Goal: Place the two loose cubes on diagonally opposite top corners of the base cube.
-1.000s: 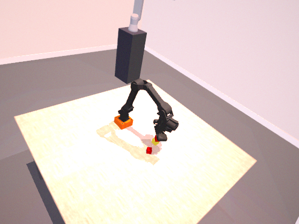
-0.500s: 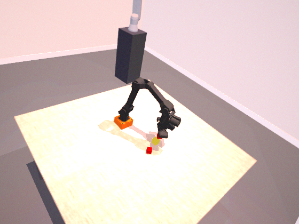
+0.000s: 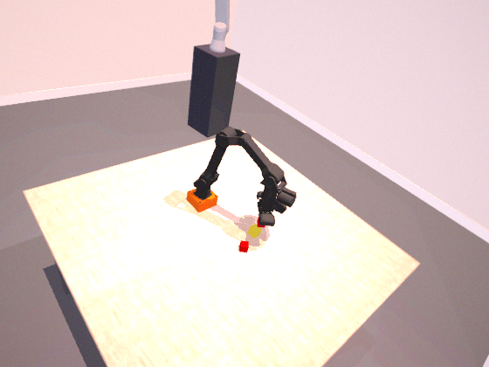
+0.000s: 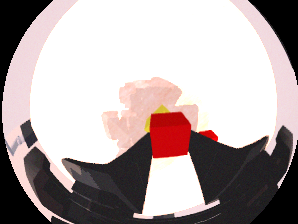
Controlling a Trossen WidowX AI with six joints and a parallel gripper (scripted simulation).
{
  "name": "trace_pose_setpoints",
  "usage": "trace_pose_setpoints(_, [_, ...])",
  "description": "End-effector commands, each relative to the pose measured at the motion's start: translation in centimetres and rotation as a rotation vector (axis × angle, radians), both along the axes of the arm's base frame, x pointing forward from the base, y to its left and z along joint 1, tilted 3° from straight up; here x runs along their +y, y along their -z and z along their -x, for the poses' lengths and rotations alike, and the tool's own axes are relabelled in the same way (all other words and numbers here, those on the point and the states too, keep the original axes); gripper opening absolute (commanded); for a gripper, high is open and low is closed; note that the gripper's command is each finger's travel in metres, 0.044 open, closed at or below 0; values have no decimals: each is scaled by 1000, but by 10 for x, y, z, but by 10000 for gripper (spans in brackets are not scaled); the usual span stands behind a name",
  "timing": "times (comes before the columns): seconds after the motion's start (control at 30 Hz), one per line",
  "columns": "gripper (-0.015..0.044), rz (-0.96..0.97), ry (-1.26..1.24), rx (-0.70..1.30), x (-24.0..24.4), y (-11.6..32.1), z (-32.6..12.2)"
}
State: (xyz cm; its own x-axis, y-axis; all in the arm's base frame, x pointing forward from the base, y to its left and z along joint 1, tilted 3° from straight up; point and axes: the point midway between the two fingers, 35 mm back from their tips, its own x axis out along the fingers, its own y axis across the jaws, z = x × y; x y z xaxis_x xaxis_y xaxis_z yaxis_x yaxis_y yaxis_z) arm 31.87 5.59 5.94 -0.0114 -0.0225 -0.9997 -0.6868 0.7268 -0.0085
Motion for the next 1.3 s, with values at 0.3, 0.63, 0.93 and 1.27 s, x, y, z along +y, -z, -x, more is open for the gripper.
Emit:
trace_pose_setpoints(0.3, [105, -3, 9, 2, 0, 23, 1])
trace_pose_setpoints(0.63, [105, -3, 7, 2, 0, 24, 1])
trace_pose_setpoints(0.93, [105, -3, 6, 2, 0, 25, 1])
trace_pose_setpoints(1.27, [205, -3, 6, 2, 0, 25, 1])
